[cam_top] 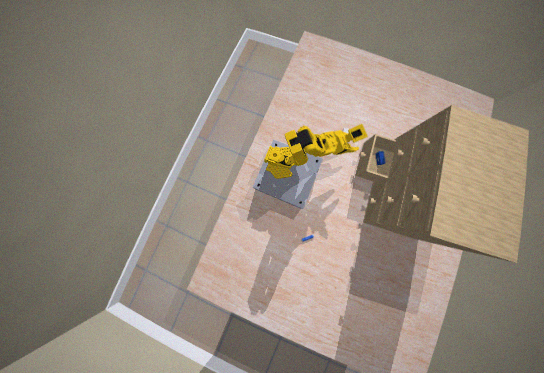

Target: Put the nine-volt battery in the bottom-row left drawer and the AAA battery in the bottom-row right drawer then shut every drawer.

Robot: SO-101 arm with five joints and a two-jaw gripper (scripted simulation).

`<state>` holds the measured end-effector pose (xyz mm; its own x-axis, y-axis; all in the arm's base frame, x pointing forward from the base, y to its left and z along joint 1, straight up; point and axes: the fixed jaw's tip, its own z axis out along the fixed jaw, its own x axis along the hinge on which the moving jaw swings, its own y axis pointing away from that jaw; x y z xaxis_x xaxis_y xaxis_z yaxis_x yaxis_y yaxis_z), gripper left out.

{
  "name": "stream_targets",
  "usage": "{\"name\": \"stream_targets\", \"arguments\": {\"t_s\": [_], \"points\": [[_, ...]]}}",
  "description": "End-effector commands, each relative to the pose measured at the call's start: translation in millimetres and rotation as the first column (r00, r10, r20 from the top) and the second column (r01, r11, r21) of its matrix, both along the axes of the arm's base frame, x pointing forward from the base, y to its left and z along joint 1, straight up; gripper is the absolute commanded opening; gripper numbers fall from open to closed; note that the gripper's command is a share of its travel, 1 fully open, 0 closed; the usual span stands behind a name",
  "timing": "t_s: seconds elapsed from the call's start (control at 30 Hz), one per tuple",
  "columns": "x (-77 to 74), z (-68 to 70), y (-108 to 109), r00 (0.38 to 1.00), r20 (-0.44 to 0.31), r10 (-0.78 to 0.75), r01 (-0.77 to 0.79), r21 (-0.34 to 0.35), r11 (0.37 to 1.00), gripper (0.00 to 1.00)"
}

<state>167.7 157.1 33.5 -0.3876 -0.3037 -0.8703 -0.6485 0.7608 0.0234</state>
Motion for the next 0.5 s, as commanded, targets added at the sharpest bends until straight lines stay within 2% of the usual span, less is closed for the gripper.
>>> {"name": "stream_targets", "arguments": {"t_s": [0.0,0.3,0.47], "points": [[8.3,2.7,2.0,0.999,0.037,-0.017,0.016,0.031,0.999,0.21],[25.6,20.5,7.6,0.993,0.106,-0.045,0.036,0.084,0.996,0.21],[27.5,21.1,6.2,0.992,0.11,-0.053,0.044,0.085,0.995,0.21]]}}
